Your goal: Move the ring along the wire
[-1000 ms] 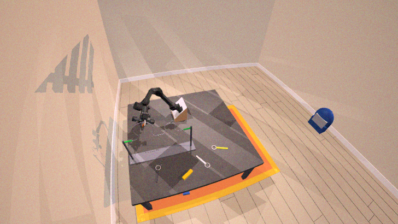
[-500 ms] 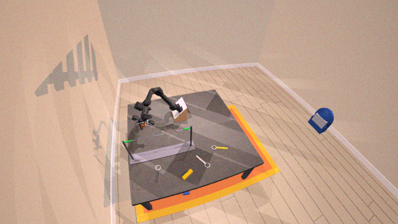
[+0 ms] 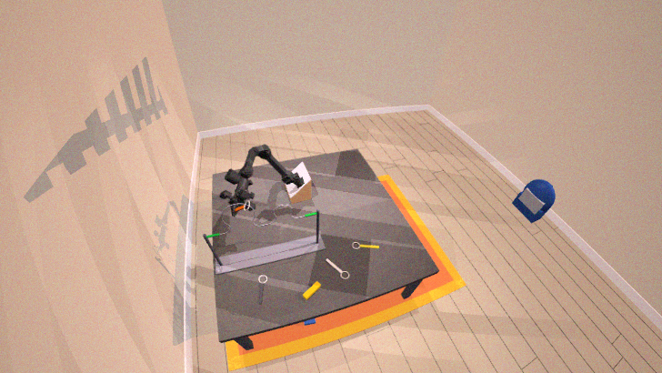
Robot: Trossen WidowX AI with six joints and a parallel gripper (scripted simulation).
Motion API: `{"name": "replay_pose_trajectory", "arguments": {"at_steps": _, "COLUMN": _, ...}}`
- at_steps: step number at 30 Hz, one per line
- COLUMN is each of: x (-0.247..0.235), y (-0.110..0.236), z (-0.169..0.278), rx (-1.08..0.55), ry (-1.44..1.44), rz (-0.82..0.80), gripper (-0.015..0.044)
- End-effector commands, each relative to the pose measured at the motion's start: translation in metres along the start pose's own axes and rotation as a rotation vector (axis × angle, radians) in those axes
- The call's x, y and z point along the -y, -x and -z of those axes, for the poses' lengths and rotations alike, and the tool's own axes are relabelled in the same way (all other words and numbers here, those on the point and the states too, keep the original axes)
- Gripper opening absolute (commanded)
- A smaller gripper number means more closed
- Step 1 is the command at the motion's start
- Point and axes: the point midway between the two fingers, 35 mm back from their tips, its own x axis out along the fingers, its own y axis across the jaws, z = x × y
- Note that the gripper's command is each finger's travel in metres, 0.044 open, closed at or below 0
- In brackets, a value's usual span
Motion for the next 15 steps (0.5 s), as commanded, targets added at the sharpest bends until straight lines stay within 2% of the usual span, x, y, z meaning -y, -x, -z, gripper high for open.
{"name": "replay_pose_trajectory", "arguments": {"at_steps": 1, "x": 0.0039, "y": 0.0022, "z": -0.0006, "rx": 0.011, "ry": 0.039, "rz": 0.03, "gripper": -0.015}}
{"name": "replay_pose_trajectory", "arguments": {"at_steps": 15, "x": 0.0085, "y": 0.0019, "z": -0.001, "rx": 0.031, "ry": 0.191, "rz": 0.116, "gripper": -0.015}}
